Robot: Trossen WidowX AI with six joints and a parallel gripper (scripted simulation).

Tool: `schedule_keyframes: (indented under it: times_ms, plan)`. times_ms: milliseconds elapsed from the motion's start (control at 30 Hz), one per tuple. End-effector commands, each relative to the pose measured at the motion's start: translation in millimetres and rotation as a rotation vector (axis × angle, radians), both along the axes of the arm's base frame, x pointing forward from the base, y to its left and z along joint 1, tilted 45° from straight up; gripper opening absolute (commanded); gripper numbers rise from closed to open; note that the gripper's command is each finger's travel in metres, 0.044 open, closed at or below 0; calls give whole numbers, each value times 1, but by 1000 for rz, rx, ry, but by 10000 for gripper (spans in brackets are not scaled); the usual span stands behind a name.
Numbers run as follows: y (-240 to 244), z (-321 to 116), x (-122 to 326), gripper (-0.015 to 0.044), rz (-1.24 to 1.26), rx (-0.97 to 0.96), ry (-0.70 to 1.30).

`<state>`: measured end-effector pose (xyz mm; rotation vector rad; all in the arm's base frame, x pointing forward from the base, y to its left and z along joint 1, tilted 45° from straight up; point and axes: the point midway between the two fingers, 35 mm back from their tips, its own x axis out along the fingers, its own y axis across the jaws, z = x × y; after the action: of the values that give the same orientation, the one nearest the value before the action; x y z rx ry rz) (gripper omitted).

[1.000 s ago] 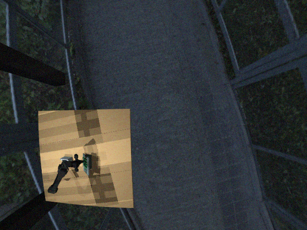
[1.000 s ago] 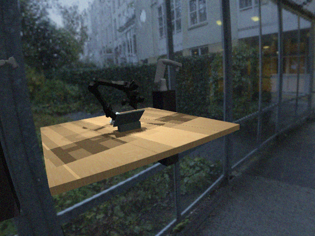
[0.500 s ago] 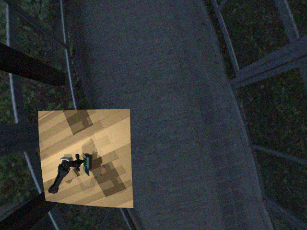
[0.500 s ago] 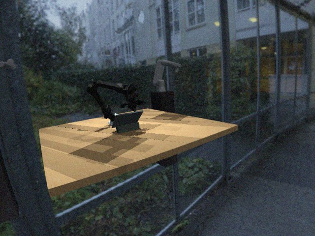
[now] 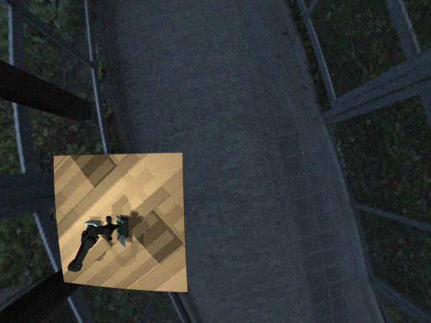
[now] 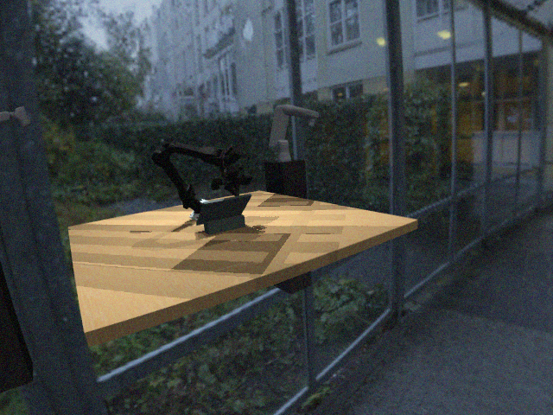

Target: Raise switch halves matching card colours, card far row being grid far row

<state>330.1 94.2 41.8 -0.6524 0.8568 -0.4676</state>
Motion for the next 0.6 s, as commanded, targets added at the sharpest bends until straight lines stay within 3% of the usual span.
schedule_keyframes:
  times_ms: [0, 567]
  plan:
    - [0, -2, -1, 0, 4, -2, 10]
    - [-1, -3, 0, 0, 4, -2, 10]
